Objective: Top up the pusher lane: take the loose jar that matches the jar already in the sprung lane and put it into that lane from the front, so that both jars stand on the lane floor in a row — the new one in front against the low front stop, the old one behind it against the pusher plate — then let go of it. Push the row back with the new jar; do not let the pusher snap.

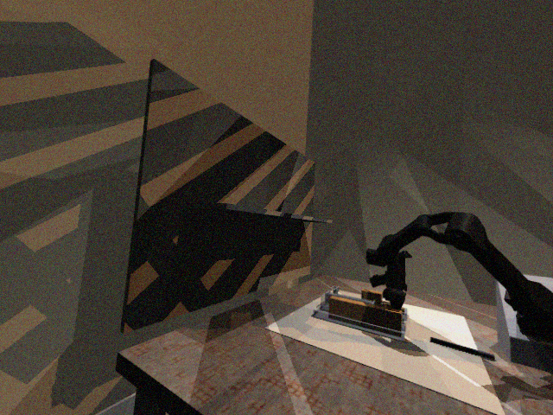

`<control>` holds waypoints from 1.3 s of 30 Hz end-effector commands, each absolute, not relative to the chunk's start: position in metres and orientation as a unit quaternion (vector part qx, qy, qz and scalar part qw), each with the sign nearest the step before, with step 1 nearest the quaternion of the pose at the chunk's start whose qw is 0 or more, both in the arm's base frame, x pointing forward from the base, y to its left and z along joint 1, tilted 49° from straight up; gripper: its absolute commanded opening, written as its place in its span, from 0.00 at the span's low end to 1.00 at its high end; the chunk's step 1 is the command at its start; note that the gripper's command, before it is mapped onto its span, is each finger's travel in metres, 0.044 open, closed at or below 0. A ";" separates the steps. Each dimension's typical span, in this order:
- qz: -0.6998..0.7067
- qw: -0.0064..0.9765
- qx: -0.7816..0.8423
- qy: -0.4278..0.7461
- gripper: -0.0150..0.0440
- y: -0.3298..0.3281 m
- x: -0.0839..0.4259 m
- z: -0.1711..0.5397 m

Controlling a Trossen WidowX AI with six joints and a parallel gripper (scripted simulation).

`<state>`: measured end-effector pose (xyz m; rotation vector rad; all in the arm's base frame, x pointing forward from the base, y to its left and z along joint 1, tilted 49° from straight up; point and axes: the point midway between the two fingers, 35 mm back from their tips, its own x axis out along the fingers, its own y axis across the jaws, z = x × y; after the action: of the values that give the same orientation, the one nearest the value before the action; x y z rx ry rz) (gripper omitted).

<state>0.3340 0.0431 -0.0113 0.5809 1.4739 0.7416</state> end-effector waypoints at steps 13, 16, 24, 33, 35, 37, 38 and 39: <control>0.329 0.643 0.257 0.642 0.25 0.049 0.335 -0.013; 0.329 0.643 0.257 0.642 0.25 0.049 0.335 -0.014; 0.329 0.643 0.257 0.642 0.25 0.049 0.334 -0.014; 0.329 0.643 0.257 0.642 0.25 0.048 0.332 -0.014; 0.329 0.643 0.257 0.642 0.25 0.048 0.332 -0.014; 0.329 0.643 0.257 0.642 0.25 0.048 0.331 -0.014; 0.329 0.643 0.257 0.642 0.25 0.048 0.331 -0.014; 0.329 0.643 0.257 0.642 0.25 0.048 0.331 -0.014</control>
<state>0.3302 0.0470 -0.0147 0.5853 1.4723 0.7429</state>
